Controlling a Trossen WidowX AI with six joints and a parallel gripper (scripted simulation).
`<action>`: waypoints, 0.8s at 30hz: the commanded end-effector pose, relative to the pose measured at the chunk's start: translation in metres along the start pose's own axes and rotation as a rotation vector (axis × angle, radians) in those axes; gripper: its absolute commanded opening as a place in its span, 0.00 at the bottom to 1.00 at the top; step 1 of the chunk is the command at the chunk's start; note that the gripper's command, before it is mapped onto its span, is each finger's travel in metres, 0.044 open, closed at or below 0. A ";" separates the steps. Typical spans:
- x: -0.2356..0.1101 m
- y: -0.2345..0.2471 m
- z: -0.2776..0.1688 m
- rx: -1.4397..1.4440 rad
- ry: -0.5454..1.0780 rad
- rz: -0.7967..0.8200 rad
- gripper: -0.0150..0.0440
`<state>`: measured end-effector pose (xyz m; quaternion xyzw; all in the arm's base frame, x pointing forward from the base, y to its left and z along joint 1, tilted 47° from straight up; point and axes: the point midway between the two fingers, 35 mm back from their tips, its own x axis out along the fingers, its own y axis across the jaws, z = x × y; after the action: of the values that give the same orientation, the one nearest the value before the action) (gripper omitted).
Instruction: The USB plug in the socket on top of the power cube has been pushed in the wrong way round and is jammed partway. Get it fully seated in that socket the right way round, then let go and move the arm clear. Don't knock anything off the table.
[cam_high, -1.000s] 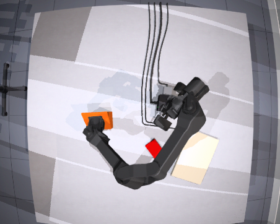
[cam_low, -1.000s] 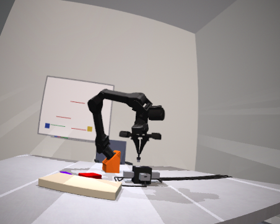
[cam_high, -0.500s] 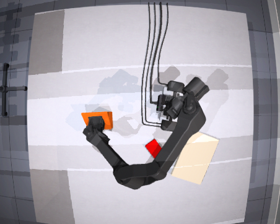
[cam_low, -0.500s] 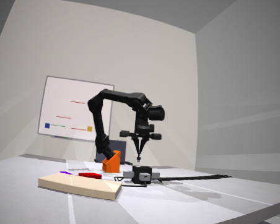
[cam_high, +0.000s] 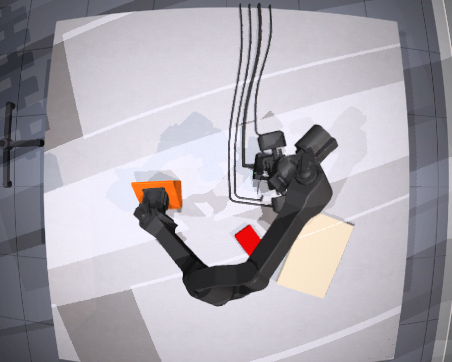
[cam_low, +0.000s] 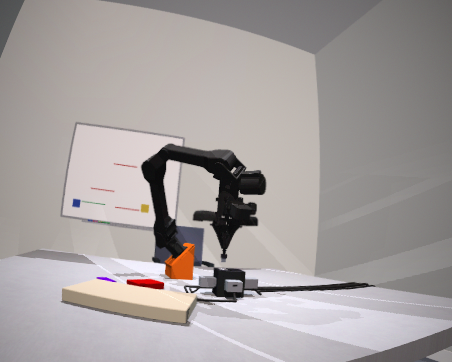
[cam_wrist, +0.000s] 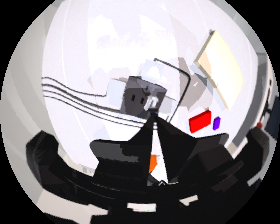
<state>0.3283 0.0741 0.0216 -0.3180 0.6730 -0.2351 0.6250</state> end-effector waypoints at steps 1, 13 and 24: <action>0.000 0.000 0.000 -0.087 0.000 0.001 0.25; 0.000 0.000 0.000 -0.401 0.000 0.001 0.25; 0.000 0.000 0.000 -0.689 -0.001 0.000 0.25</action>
<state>0.3283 0.0741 0.0216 -0.4956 0.7127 -0.0155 0.4961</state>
